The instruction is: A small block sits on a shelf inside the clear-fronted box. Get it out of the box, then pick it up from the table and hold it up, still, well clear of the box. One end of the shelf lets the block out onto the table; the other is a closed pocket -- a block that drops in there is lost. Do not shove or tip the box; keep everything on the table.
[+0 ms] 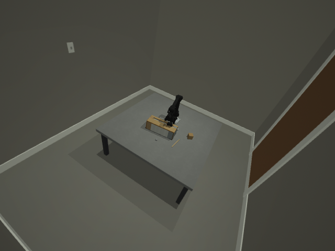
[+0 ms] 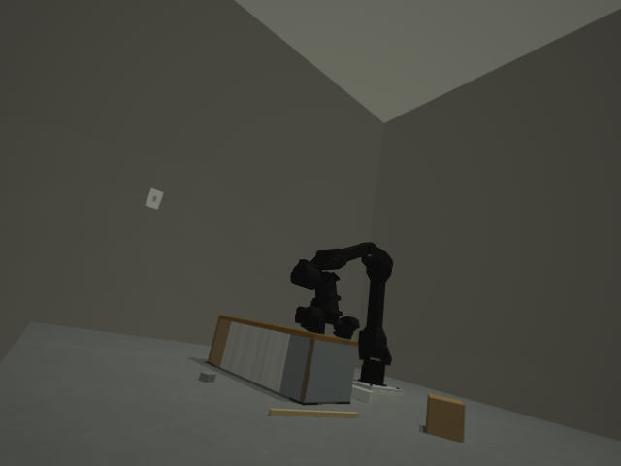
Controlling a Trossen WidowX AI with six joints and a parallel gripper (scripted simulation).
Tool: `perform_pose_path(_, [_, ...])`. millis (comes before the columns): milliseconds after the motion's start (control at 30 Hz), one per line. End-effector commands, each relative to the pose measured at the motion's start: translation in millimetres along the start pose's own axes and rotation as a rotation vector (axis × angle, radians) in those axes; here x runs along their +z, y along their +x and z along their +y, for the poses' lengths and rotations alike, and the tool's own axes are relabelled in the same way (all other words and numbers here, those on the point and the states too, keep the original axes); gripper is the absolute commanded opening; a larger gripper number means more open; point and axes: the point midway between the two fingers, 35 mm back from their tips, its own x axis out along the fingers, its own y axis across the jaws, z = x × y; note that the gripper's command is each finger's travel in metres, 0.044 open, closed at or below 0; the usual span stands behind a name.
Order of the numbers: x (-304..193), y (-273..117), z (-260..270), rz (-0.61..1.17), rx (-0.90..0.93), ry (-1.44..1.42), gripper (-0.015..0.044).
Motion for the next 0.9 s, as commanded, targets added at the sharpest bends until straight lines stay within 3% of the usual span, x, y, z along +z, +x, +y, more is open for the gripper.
perform_pose_path(0, [-6.3,2.3,0.1,0.005,0.001,0.001,0.04])
perform_pose_path(167, [-8.1,-3.2,0.8,0.004,0.001,0.0,0.04])
perform_pose_path(400, [-25.2,-58.3,0.1,0.001,-0.001,-0.002,0.04])
perform_pose_path(633, [-24.6,-56.3,1.1,0.001,0.006,-0.007,0.04])
perform_pose_path(767, [-36.2,-59.1,-1.2,-0.07,0.038,-0.181,0.0295])
perform_pose_path(867, [-39.5,-58.0,-4.1,-0.102,0.035,-0.457,0.0285])
